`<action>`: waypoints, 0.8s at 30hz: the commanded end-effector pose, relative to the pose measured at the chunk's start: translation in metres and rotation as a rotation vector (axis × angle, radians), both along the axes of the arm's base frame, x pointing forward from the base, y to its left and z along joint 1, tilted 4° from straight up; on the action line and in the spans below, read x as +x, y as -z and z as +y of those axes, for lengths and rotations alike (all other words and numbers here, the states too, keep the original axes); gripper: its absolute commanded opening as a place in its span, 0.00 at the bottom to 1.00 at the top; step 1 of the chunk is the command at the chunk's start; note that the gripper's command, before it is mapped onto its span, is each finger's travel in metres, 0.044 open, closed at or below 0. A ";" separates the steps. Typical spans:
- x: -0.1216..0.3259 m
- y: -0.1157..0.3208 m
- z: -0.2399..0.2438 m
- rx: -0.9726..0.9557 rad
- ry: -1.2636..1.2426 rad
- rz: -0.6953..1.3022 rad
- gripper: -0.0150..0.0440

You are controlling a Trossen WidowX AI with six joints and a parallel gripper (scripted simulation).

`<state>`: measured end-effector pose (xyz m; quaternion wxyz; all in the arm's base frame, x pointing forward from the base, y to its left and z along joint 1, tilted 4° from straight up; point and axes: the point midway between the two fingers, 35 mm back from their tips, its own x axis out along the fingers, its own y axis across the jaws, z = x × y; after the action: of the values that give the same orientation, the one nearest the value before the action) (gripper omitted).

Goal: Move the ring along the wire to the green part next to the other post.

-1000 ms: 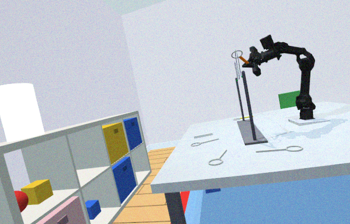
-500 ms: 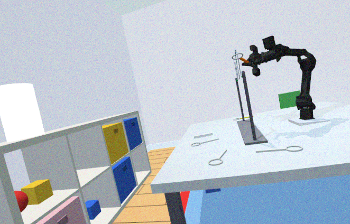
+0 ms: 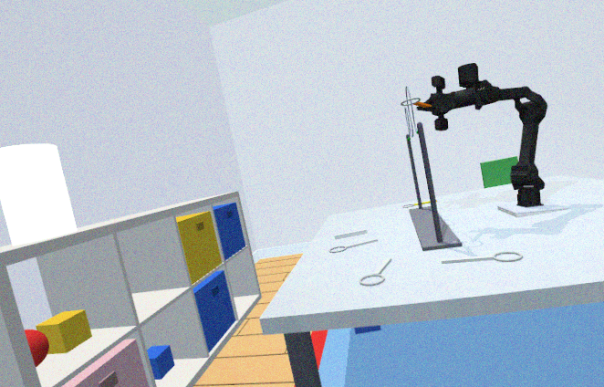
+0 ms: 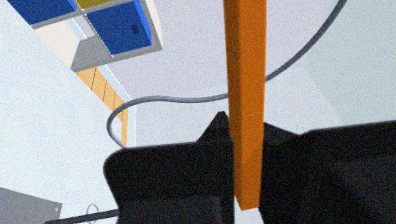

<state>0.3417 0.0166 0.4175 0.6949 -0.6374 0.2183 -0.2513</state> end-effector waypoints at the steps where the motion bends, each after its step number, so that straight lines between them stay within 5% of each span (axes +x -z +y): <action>1: -0.001 -0.002 -0.001 -0.048 -0.004 0.006 0.00; 24: 0.000 -0.015 0.000 -0.351 -0.018 0.057 0.00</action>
<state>0.3413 0.0161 0.4322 0.5820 -0.7465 0.1891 -0.2614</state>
